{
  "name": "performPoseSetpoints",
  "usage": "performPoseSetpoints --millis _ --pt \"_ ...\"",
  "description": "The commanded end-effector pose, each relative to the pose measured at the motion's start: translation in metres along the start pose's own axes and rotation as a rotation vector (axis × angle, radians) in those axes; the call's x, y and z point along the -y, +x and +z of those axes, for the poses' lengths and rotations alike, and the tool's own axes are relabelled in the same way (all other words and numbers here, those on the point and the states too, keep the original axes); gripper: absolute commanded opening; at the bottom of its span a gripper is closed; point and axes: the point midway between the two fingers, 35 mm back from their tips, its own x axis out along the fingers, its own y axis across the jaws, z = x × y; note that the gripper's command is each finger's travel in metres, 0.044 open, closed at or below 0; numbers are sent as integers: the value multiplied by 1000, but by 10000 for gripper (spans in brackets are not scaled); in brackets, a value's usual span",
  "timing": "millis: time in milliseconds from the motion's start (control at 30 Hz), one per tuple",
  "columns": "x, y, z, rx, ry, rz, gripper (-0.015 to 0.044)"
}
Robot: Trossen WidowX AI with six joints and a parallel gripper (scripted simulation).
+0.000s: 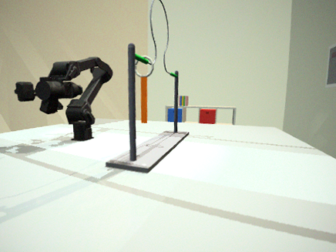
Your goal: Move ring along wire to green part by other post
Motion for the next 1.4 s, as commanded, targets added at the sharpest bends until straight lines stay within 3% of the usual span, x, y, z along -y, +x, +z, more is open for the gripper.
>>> performPoseSetpoints --millis 0,100,267,500,767,1033,1367 --pt "1 0 1 6 6 -3 374" --pt "13 -4 17 105 100 -41 295" --pt "54 -28 61 416 350 -159 164" --pt "113 -95 106 908 611 -321 160" --pt "153 -209 120 1535 724 -475 160" --pt "170 -249 121 1935 863 -356 160" --pt "137 -313 111 2579 644 -217 160"
